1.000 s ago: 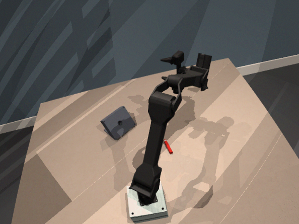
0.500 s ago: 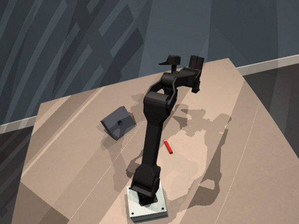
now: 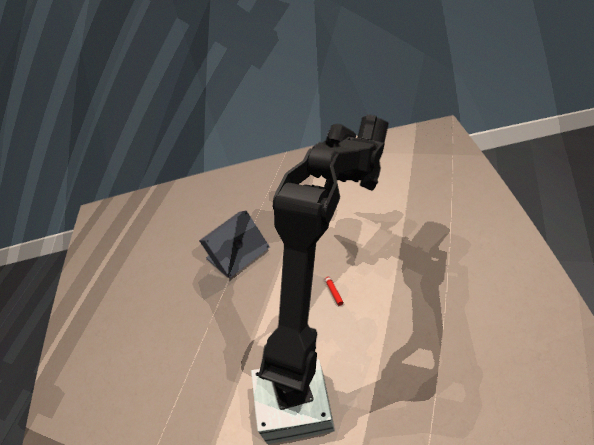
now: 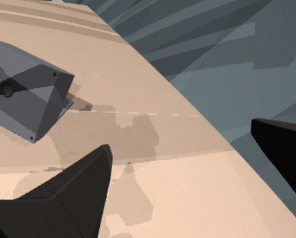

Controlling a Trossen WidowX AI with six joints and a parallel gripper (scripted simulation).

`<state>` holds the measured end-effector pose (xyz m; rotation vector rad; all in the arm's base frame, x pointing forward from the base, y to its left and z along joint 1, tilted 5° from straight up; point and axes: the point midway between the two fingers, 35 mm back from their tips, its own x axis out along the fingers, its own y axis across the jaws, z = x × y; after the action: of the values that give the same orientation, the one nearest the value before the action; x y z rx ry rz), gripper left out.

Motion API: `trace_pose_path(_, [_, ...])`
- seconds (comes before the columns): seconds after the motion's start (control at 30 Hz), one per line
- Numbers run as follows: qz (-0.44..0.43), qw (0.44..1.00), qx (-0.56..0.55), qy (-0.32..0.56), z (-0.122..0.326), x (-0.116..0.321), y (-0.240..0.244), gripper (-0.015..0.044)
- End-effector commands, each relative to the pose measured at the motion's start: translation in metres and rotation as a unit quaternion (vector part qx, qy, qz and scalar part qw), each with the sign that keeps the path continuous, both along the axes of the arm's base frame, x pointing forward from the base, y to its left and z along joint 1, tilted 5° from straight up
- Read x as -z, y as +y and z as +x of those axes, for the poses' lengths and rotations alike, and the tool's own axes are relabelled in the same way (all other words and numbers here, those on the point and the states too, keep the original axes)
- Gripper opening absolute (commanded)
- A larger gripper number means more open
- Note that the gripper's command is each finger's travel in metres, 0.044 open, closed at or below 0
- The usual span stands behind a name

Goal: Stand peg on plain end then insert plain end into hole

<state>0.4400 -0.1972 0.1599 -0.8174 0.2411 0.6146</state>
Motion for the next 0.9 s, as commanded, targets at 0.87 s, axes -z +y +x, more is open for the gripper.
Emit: trace_pose_path(0.87, [0.089,0.884,0.281,0.364,-0.075,0.075,0.037,0.044])
